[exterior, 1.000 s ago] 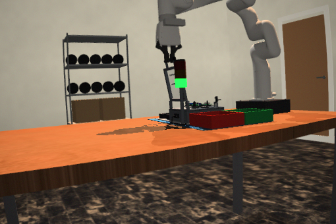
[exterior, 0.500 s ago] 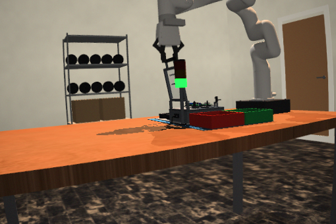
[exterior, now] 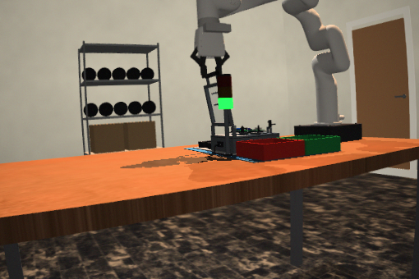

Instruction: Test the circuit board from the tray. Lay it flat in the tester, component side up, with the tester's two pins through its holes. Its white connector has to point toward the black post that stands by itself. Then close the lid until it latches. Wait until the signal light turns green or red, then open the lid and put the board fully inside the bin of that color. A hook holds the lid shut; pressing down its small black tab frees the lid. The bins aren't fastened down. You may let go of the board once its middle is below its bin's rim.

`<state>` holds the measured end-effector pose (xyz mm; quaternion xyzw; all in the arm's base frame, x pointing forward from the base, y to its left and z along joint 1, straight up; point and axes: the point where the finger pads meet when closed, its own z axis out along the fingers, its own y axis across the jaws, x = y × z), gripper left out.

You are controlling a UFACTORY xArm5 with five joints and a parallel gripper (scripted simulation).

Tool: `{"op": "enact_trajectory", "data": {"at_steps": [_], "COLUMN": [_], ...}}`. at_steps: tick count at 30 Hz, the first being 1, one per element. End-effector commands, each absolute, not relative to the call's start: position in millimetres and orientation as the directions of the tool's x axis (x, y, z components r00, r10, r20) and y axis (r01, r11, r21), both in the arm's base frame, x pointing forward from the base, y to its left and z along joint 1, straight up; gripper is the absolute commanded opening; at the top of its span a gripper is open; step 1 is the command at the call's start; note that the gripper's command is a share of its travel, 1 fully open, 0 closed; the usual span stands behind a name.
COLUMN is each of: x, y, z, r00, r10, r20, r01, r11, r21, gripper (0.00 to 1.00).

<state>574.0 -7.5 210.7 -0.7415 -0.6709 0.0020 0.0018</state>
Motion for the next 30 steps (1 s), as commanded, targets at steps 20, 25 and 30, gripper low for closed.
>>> {"op": "enact_trajectory", "data": {"at_steps": [20, 25, 30], "x": [575, 575, 575], "y": [-8, -8, -8], "z": [227, 245, 260], "r00": [0.1, 0.1, 0.1], "r10": [0.995, 0.995, 0.995], "r20": [0.0, 0.0, 0.0], "r01": [0.995, 0.995, 0.995], "r11": [-0.1, -0.1, -0.1], "r21": [-0.001, -0.001, -0.001], "gripper": [0.52, 0.52, 0.52]}}
